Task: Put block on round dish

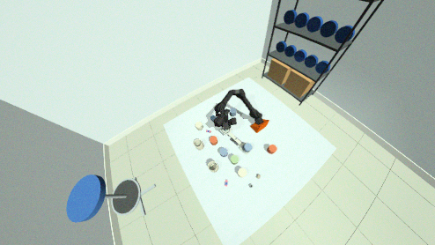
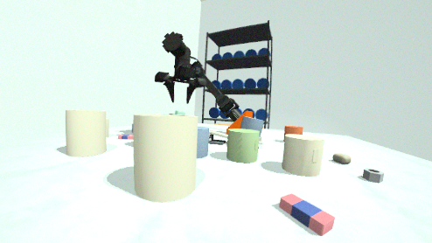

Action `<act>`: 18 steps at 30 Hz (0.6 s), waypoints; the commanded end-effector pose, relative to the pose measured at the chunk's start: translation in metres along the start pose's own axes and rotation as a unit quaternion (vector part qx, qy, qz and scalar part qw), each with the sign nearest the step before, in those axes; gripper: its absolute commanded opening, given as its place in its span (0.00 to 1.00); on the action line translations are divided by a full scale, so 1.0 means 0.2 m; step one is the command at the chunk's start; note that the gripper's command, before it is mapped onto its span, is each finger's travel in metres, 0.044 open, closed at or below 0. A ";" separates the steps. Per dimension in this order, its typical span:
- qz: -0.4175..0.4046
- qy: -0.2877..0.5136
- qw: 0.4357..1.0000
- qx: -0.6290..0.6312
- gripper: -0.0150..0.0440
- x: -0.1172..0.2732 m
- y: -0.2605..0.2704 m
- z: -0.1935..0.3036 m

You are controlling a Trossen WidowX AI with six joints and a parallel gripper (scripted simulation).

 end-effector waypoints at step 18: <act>0.003 0.002 1.000 0.010 0.69 -0.15 -0.01 -0.01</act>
Point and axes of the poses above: the point midway between the two fingers, 35 mm back from their tips, its own x axis back along the fingers, its own y axis across the jaws, z = x × y, the point moved 4 cm from there along x, back along the fingers, and after that the axes turned 3 degrees about -x, right-handed, at the moved point
